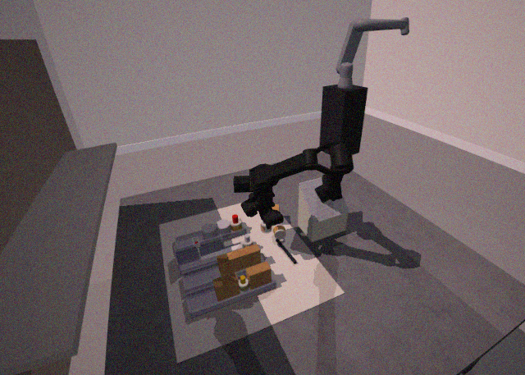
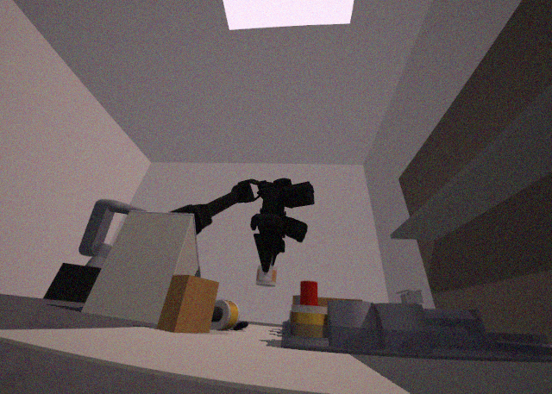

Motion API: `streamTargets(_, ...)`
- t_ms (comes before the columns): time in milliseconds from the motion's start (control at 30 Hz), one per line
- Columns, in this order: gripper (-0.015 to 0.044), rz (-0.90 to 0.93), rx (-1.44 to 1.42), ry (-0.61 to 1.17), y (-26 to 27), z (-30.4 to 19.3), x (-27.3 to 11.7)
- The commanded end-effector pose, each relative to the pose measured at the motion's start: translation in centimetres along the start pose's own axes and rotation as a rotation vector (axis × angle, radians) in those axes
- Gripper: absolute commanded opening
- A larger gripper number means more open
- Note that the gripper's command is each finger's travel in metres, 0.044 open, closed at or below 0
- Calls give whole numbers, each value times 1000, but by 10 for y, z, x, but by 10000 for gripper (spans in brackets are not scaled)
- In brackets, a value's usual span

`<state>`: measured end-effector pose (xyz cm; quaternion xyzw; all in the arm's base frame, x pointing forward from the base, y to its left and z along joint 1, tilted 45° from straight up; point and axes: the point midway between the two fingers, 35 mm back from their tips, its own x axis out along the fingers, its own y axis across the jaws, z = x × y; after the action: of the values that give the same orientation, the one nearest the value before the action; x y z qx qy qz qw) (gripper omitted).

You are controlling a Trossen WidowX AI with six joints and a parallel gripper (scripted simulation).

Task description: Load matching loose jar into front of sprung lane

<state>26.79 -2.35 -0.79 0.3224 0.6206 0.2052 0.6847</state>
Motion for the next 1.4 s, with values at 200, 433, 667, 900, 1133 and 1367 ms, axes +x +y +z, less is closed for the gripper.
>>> streamTargets(200,0,2,-1,-4,-17,26,33)
streamTargets(433,0,2,-1,-4,-17,26,40)
streamTargets(667,0,3,-1,-4,-17,26,58)
streamTargets(900,0,3,-1,-4,-17,28,58)
streamTargets(1133,0,3,-1,-4,-17,31,58)
streamTargets(1367,0,3,-2,-4,-17,34,59)
